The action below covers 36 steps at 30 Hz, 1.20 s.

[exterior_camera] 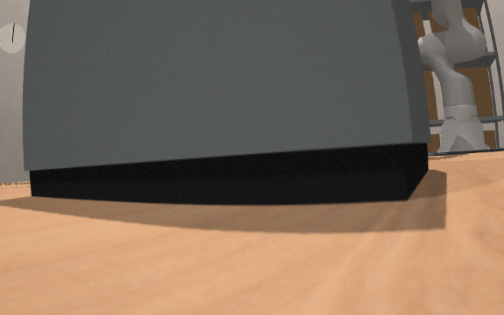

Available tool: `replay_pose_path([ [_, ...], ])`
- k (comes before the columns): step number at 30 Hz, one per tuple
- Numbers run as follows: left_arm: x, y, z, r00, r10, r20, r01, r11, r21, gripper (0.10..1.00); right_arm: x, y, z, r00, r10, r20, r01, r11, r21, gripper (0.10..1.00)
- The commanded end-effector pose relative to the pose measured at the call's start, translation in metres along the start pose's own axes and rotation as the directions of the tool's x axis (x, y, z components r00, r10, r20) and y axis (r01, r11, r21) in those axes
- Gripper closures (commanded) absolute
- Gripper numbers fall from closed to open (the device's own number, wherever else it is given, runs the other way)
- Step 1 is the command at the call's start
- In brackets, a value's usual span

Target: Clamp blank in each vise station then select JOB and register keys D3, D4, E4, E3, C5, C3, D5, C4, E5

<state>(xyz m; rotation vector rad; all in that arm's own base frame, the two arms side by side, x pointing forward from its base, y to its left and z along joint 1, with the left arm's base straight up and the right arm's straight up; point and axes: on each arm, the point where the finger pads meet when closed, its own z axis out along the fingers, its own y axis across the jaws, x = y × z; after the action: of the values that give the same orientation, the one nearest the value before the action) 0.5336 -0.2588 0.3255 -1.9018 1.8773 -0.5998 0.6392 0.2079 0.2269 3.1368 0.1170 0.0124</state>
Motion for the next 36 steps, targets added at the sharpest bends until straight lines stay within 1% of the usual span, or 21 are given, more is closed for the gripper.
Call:
replay_pose_path([
  [1,0.0,0.0,0.0,1.0,0.0,0.0,0.0,1.0,0.0,0.098,0.003,-0.005,-0.001,0.997,0.08,0.007,-0.08,0.997,0.001,0.999],
  [26,0.0,0.0,0.0,1.0,0.0,0.0,0.0,1.0,0.0,0.098,0.005,-0.007,0.002,0.996,0.087,0.008,-0.087,0.996,0.002,0.999],
  [31,0.0,0.0,0.0,1.0,0.0,0.0,0.0,1.0,0.0,0.098,0.005,-0.007,0.008,0.995,0.096,0.008,-0.096,0.995,0.002,0.999],
  [36,0.0,0.0,0.0,1.0,0.0,0.0,0.0,1.0,0.0,0.098,0.005,-0.008,0.021,0.995,0.096,0.008,-0.096,0.995,0.002,0.999],
])
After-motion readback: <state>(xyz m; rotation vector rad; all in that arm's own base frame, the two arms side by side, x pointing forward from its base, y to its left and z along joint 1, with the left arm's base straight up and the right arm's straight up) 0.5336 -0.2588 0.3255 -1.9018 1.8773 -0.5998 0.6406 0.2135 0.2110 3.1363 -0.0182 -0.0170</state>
